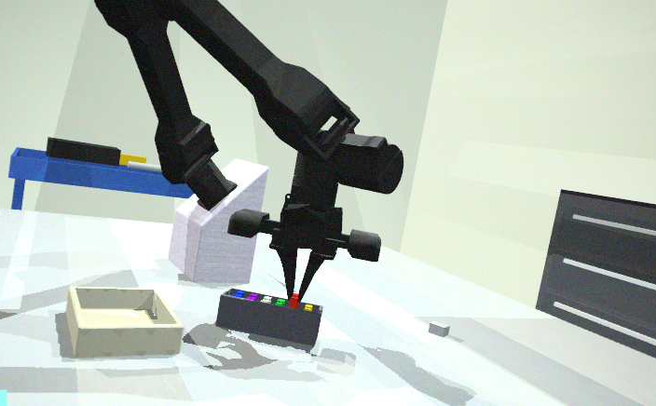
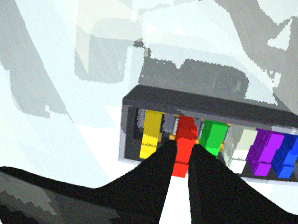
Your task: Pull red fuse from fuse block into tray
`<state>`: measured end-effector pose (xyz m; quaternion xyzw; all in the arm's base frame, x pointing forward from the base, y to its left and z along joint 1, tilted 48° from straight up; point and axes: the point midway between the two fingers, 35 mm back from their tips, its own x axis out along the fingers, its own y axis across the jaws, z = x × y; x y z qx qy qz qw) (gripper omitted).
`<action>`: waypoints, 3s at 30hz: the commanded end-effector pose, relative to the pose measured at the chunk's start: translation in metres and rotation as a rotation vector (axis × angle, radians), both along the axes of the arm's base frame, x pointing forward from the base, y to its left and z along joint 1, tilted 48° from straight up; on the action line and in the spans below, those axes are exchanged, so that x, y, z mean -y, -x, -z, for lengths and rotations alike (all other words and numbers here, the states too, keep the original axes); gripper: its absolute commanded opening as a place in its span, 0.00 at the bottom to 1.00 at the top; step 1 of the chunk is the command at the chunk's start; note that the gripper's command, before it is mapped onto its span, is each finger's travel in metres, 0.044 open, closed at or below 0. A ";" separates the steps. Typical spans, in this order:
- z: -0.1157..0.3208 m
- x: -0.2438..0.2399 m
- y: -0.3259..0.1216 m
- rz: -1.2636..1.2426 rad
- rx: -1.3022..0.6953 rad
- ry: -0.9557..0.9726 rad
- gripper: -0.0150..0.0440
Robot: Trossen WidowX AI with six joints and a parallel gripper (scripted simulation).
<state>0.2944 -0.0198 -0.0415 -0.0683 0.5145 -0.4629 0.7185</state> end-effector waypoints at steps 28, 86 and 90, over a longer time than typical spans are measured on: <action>-0.011 -0.013 0.000 0.000 0.005 -0.003 0.25; -0.102 0.025 -0.005 -0.007 0.001 -0.026 0.25; -0.120 0.042 -0.002 -0.007 0.002 -0.024 0.25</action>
